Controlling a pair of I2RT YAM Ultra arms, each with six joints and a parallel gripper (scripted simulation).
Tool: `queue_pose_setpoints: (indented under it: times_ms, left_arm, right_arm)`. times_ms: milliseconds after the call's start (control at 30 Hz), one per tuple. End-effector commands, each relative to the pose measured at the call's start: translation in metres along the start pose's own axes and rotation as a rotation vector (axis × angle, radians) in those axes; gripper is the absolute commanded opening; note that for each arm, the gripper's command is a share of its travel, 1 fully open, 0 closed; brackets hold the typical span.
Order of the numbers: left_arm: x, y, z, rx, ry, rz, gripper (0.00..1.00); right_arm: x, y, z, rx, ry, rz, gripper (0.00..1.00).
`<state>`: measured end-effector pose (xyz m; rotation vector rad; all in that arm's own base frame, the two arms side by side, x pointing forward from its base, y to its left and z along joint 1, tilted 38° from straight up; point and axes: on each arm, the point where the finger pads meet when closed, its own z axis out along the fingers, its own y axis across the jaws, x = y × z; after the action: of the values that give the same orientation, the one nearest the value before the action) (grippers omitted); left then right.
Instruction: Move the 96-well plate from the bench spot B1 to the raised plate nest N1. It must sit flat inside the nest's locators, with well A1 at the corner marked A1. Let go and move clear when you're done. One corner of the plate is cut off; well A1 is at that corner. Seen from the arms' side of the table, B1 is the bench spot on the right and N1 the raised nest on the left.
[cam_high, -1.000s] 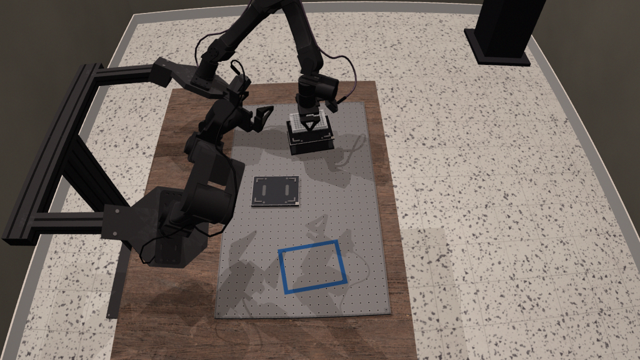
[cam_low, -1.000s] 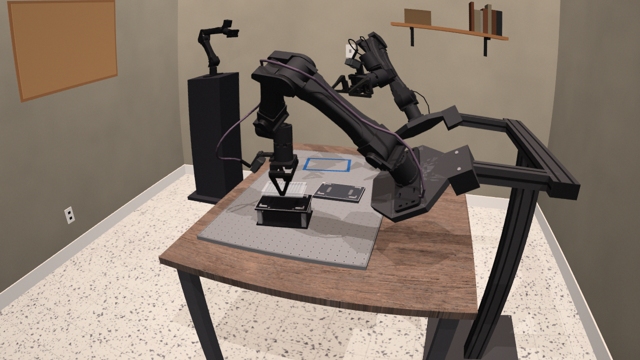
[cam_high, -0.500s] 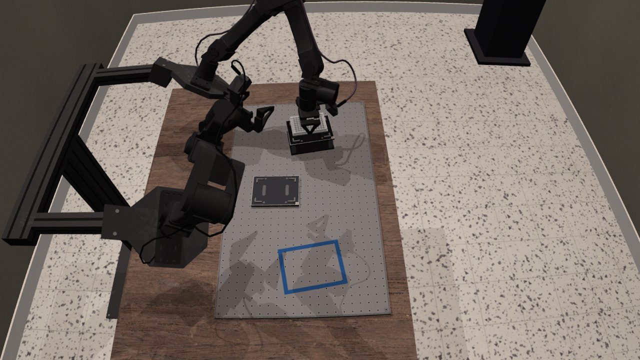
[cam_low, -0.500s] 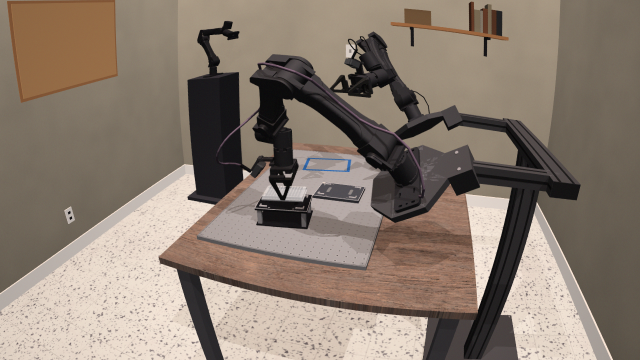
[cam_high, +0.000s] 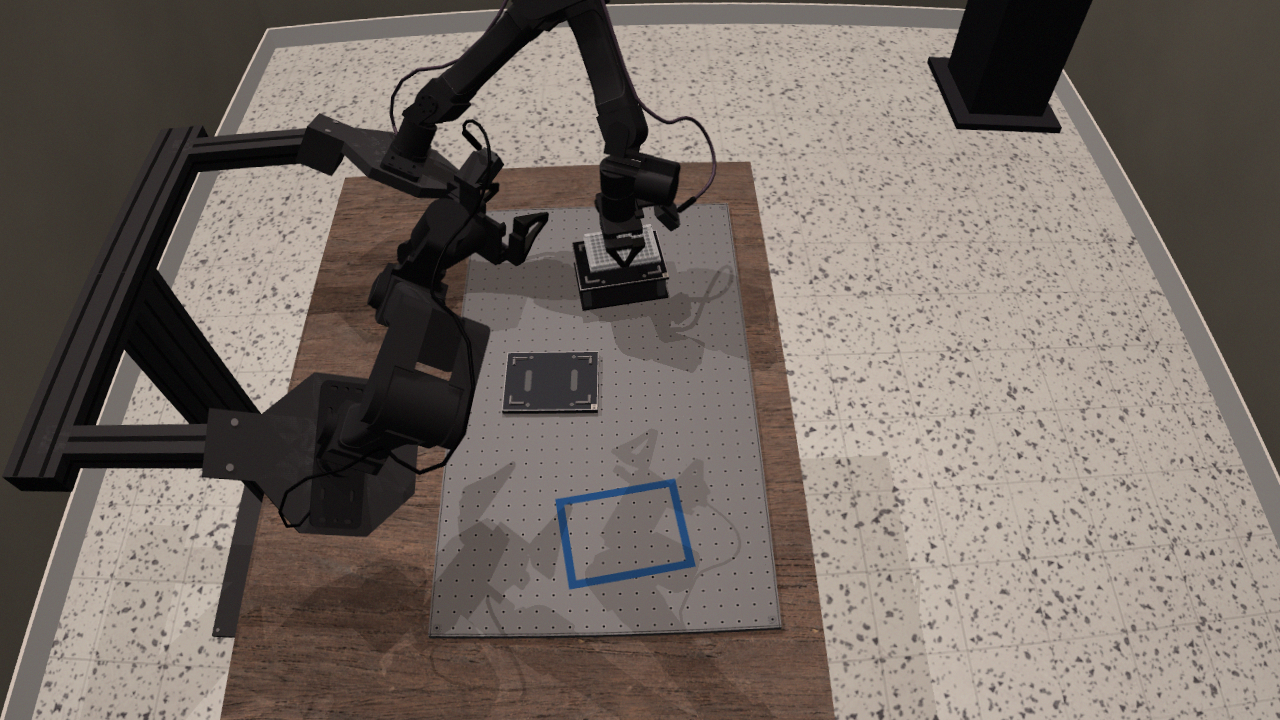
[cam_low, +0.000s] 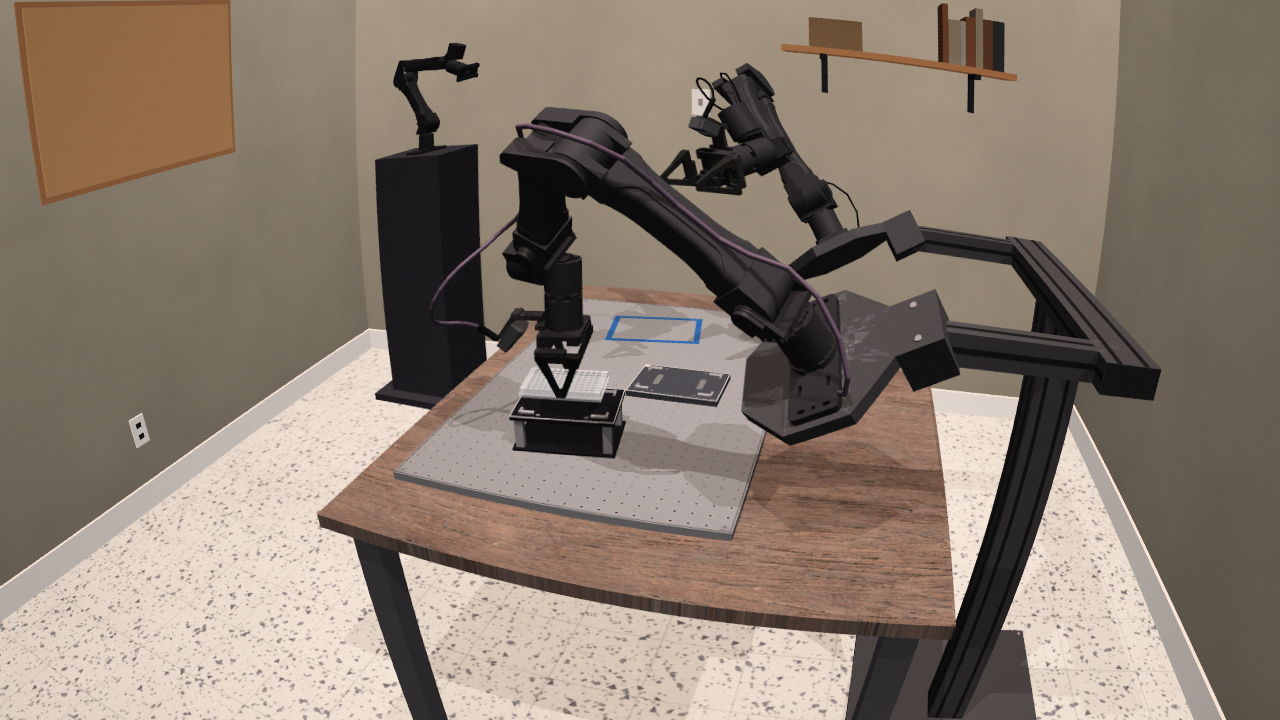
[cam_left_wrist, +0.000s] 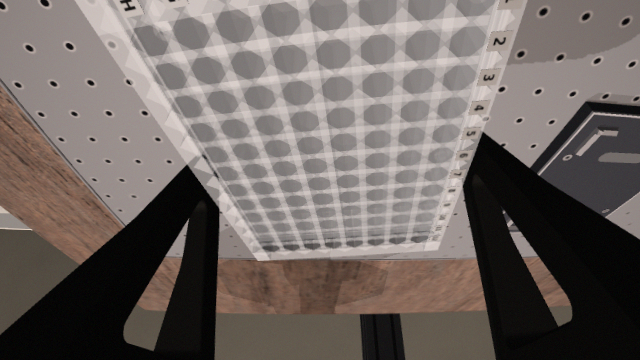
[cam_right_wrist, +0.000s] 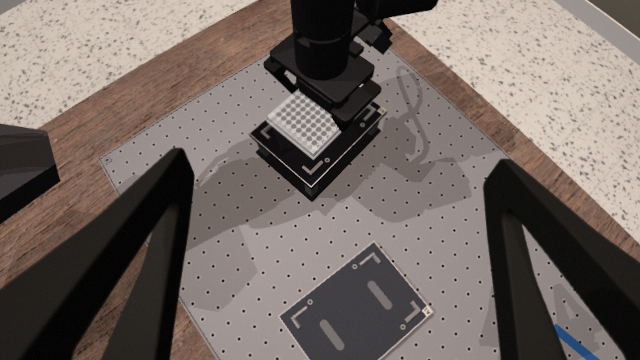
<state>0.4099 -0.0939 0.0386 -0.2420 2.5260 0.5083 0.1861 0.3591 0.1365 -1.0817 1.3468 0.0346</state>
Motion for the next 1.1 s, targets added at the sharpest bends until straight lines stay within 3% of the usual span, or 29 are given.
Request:
queue_pose_setpoints:
  times_ms: [0,500,1067]
  left_arm:
    - [-0.007,-0.01,-0.014,0.038,-0.032,0.002,0.81]
    - [0.005,-0.008,0.003,0.025,-0.008,0.018,0.81]
    - [0.0,-0.006,-0.001,0.02,-0.015,0.009,0.81]
  right_arm:
    - [-0.008,0.001,-0.001,-0.002,-0.024,0.01,1.0]
    - [-0.008,0.001,-0.001,-0.002,-0.024,0.01,1.0]
    - [-0.008,0.001,-0.001,-0.002,-0.024,0.01,1.0]
